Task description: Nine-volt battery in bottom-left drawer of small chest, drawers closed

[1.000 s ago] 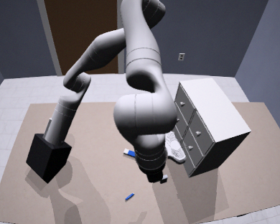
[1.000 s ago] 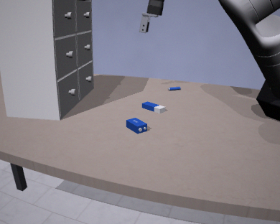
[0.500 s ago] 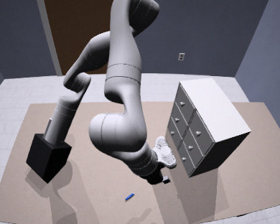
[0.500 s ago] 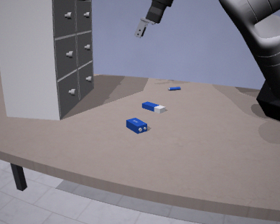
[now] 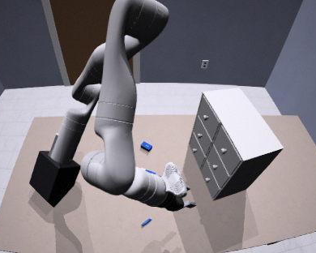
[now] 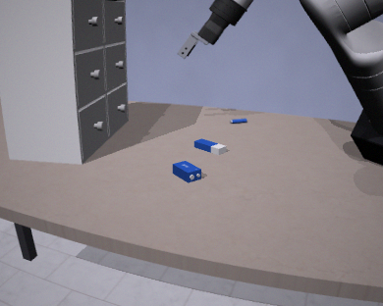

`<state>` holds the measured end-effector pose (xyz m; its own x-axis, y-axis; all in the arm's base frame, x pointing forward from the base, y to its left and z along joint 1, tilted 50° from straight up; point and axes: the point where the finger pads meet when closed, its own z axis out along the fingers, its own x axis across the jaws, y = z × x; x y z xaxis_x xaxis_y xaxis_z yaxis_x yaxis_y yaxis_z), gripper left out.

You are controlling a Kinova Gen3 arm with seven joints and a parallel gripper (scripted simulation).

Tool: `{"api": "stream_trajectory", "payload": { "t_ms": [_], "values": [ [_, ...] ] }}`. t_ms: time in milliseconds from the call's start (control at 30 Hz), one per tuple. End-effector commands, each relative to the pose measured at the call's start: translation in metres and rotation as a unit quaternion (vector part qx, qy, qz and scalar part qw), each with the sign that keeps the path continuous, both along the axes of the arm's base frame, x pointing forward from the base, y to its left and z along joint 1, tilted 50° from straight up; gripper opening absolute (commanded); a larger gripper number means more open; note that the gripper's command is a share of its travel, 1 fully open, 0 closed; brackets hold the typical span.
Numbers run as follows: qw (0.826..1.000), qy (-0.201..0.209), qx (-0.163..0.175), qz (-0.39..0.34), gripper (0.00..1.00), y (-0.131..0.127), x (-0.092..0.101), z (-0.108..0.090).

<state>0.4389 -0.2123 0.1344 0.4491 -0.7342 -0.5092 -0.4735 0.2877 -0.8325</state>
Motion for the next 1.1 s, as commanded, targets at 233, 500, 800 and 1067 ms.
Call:
{"api": "stream_trajectory", "payload": {
  "t_ms": [233, 500, 800, 1067],
  "values": [
    [0.996, -0.061, 0.044, -0.051, 1.0, 0.01, 0.01, -0.011],
    [0.99, -0.097, 0.066, -0.077, 1.0, 0.016, 0.017, -0.013],
    [0.978, -0.146, 0.095, -0.112, 1.0, 0.024, 0.027, -0.016],
    [0.97, -0.175, 0.109, -0.132, 1.0, 0.026, 0.034, -0.018]
  ]
}}
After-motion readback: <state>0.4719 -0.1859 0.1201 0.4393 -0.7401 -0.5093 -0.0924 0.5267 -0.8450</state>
